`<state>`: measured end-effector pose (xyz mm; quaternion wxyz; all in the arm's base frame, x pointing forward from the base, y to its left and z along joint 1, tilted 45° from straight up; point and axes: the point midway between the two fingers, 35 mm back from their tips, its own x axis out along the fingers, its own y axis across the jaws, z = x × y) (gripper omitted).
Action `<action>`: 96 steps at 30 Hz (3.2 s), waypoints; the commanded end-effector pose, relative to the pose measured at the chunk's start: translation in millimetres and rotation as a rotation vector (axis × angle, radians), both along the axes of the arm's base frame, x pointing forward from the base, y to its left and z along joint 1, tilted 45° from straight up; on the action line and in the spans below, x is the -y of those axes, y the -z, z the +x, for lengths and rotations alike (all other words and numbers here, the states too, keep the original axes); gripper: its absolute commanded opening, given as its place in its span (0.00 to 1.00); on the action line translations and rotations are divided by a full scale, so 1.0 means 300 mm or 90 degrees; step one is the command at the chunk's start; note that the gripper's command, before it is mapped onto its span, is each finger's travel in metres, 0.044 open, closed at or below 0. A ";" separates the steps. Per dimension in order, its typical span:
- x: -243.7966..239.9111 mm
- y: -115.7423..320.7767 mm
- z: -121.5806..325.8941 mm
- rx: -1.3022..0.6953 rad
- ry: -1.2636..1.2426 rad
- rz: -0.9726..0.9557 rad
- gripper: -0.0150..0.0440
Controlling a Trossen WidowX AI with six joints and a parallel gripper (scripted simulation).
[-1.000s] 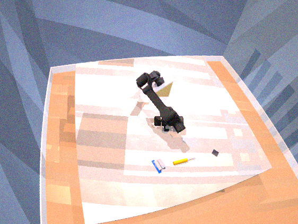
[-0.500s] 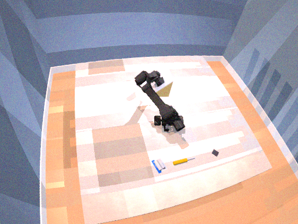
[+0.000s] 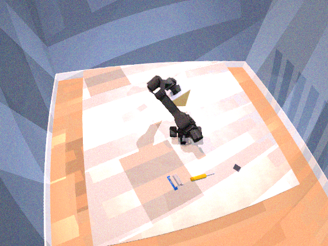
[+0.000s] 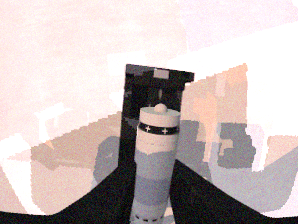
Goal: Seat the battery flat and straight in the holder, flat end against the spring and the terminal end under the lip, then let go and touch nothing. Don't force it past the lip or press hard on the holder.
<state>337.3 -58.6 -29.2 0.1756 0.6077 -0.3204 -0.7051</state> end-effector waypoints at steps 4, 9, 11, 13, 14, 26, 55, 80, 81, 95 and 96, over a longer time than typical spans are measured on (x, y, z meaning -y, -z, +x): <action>0.008 0.000 0.006 0.022 -0.013 -0.006 0.35; 0.009 0.000 0.002 0.032 -0.022 -0.007 0.35; 0.010 0.000 0.001 0.035 -0.025 -0.007 0.35; 0.010 0.000 0.000 0.039 -0.029 -0.007 0.35; 0.010 0.000 -0.001 0.041 -0.030 -0.007 0.35; 0.012 0.000 -0.008 0.064 -0.051 -0.009 0.35; 0.014 0.001 -0.030 0.110 -0.091 -0.010 0.35; 0.010 0.004 -0.066 0.123 -0.103 -0.008 0.35; 0.010 0.004 -0.066 0.123 -0.103 -0.008 0.35; 0.011 0.003 -0.065 0.124 -0.103 -0.007 0.49; 0.011 0.003 -0.065 0.124 -0.103 -0.007 0.53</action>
